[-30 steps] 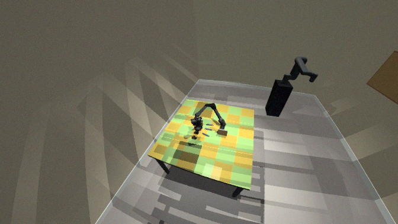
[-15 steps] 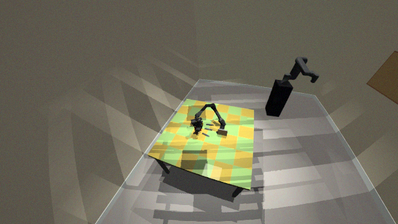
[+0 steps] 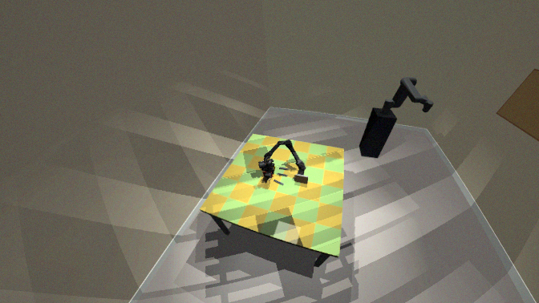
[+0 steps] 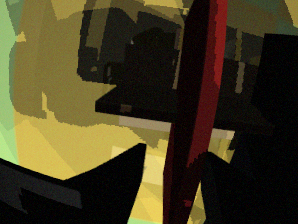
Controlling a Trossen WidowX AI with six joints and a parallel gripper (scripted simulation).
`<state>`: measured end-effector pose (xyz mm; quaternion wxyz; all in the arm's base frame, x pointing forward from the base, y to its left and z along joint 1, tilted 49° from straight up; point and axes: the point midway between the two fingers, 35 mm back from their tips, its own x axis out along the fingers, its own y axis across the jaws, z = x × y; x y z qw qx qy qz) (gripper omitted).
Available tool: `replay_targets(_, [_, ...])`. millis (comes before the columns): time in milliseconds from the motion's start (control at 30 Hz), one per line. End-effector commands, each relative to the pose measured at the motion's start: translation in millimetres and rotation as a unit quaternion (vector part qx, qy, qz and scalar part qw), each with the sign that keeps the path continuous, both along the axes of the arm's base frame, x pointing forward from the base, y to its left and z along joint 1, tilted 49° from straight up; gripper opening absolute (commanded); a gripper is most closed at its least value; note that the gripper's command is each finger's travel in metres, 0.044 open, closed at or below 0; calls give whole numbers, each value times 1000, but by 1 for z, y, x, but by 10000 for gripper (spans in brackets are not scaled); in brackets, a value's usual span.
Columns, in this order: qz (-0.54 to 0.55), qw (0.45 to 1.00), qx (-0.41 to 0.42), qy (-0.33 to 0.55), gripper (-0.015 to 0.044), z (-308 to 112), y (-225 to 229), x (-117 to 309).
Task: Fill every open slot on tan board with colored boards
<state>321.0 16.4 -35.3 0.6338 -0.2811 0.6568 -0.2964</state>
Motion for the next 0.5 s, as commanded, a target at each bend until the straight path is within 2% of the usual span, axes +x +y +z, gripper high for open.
replay_targets(0, [0, 1000, 0, -1, 166, 0, 0, 0])
replay_targets(167, [0, 1000, 0, -1, 166, 2, 2, 1])
replay_targets(333, [2, 1000, 0, 0, 166, 43, 50, 3])
replay_targets(467, [2, 1000, 0, 1, 166, 50, 57, 3])
